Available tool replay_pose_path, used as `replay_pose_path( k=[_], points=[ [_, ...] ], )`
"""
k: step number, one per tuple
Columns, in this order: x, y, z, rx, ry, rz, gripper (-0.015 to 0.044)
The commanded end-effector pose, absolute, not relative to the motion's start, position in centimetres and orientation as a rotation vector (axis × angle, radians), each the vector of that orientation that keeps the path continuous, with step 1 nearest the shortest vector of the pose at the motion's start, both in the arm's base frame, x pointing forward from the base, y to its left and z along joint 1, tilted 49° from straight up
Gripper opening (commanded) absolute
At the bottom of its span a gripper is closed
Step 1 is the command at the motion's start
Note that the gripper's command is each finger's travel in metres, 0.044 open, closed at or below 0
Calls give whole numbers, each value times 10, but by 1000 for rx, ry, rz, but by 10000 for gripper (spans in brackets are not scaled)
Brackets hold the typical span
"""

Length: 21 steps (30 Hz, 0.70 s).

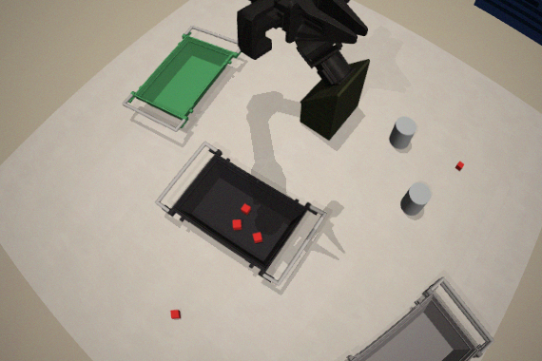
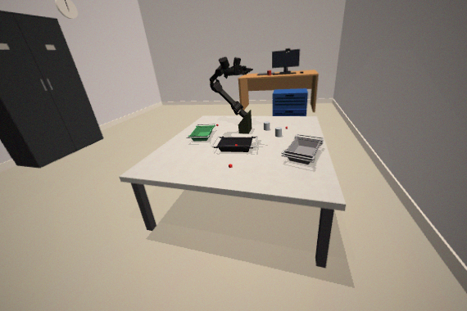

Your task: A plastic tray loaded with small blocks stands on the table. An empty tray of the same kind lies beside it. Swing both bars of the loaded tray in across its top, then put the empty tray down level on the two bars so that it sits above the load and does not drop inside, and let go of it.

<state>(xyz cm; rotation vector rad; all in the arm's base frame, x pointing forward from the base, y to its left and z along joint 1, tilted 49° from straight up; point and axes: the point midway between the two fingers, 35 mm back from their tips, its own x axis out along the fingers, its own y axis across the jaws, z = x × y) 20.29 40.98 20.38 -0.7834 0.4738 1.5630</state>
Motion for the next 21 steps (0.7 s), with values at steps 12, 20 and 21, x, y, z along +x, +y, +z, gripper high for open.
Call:
replay_pose_path(
  k=[12,20,21],
  points=[
    [313,312,14,-730,1291,667,85],
    [340,218,-74,-744,1471,-34,85],
    [342,204,-83,-752,1472,-124,85]
  ],
)
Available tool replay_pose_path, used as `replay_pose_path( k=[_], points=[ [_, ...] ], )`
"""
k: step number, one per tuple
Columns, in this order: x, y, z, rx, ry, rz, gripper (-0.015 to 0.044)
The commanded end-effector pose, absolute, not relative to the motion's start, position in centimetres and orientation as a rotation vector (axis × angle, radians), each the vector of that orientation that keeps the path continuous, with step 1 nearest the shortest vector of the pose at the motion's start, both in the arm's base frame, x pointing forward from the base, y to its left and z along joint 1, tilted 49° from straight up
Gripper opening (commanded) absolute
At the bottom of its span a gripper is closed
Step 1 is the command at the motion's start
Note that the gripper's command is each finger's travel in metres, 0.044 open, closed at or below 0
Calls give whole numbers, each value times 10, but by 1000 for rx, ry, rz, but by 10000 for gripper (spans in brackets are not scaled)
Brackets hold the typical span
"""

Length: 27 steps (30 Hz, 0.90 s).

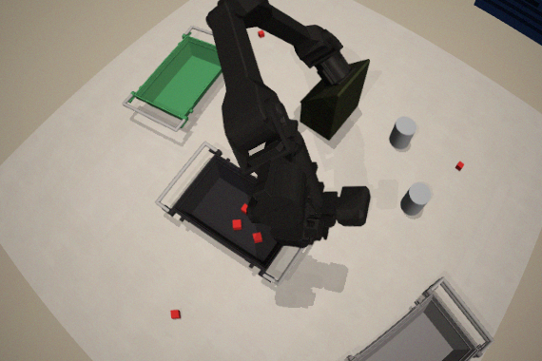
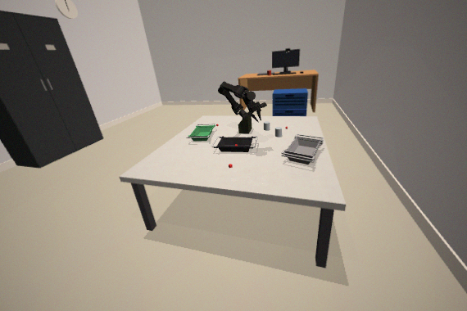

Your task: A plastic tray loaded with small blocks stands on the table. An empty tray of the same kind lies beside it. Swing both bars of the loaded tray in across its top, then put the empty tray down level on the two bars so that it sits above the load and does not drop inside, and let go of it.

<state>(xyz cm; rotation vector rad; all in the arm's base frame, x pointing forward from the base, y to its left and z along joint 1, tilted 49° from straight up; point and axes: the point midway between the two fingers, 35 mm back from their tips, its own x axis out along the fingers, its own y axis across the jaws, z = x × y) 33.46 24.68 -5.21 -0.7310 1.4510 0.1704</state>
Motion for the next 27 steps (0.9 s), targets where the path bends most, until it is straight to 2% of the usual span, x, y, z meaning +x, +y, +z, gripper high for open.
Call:
replay_pose_path(
  k=[1,6,17,27],
  points=[
    [343,191,-92,-762,1468,-211,85],
    [345,148,-120,-809,1415,-485,85],
    [346,144,-124,-809,1415,-484,85],
    [353,106,-158,-812,1414,-487,85]
  ],
)
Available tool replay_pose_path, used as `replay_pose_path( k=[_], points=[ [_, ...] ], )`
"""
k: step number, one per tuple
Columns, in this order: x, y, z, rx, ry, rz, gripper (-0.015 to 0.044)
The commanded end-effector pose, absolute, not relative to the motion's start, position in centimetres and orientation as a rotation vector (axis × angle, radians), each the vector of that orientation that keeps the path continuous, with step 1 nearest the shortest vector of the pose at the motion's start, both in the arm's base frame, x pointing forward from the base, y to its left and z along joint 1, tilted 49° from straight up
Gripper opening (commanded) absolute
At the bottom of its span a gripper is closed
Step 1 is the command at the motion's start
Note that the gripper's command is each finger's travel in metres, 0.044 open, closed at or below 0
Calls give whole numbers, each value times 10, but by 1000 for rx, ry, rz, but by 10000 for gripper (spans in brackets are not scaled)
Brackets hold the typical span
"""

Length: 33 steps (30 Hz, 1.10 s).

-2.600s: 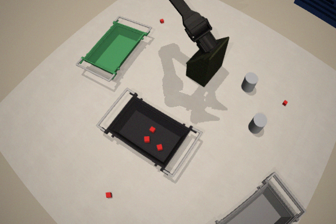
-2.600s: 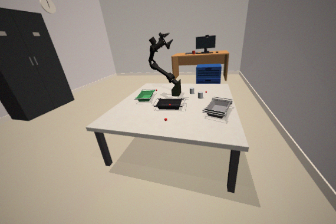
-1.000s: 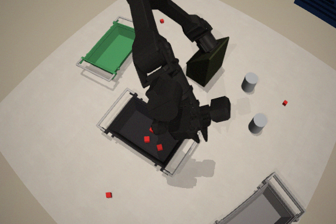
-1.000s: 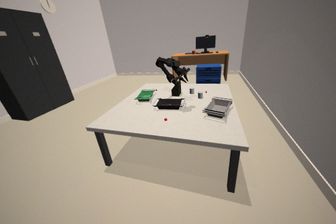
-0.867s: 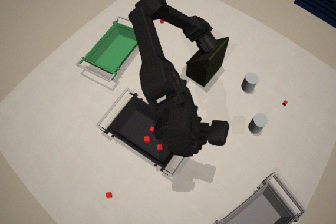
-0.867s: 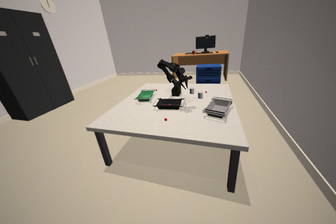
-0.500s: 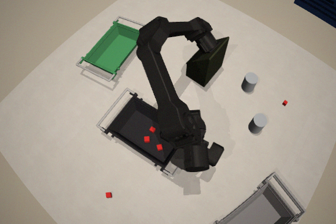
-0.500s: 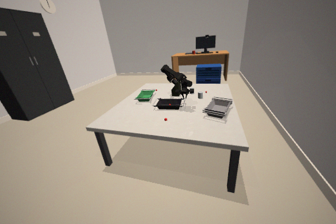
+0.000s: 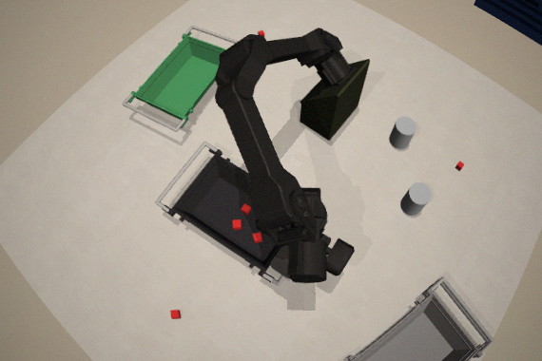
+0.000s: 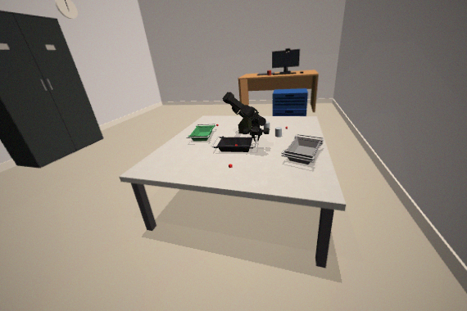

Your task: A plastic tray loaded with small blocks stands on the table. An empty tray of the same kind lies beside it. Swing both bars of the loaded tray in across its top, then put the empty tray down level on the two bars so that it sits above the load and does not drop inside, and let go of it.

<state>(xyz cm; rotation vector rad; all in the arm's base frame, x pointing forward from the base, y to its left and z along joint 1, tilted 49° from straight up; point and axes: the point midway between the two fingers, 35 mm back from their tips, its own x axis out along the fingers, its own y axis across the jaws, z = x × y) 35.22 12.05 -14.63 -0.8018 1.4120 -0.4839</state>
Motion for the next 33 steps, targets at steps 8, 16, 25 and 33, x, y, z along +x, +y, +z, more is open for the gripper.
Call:
replay_pose_path(
  k=[8,16,25,33],
  points=[
    [353,106,-153,-812,1414,-487,85],
    [353,112,-126,-812,1414,-487,85],
    [356,101,-105,-813,1414,-488,85],
    [363,69,-95,-816,1414,-490,85]
  ],
)
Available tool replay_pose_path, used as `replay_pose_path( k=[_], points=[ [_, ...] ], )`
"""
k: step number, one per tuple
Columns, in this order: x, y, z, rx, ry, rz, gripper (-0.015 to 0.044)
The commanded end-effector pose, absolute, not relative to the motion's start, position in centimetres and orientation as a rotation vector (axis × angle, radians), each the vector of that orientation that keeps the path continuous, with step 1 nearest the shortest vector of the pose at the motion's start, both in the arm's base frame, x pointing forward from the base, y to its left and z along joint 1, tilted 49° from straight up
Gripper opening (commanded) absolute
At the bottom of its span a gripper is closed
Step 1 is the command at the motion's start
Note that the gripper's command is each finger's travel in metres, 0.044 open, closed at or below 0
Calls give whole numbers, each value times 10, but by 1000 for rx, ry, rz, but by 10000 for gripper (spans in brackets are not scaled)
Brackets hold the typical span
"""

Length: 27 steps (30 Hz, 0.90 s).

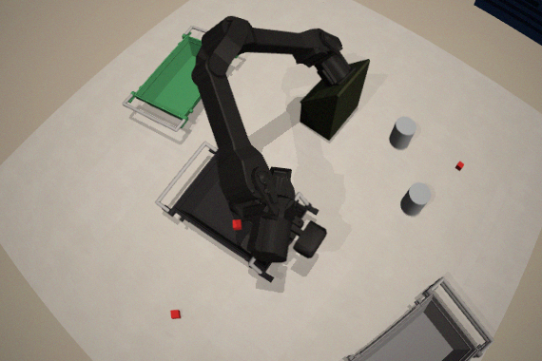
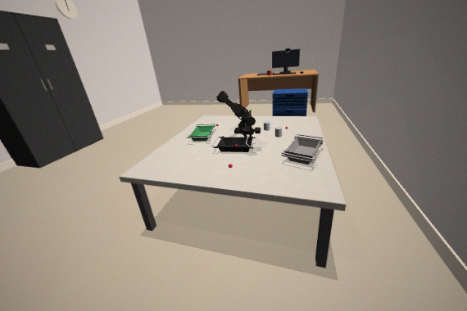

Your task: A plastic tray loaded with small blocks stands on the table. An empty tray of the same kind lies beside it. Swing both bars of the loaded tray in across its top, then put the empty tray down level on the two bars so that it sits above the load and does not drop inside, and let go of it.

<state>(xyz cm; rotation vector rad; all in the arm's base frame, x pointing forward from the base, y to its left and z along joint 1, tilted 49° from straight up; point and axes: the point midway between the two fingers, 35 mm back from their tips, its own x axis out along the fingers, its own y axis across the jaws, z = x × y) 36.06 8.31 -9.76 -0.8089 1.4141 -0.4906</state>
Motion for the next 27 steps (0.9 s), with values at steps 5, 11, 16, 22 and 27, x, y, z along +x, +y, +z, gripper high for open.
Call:
replay_pose_path(
  k=[5,11,16,22,27],
  points=[
    [363,67,-93,-816,1414,-490,85],
    [358,96,-73,-814,1415,-488,85],
    [359,95,-74,-822,1411,-485,85],
    [359,95,-74,-822,1411,-485,85],
    [359,95,-74,-822,1411,-485,85]
  ],
)
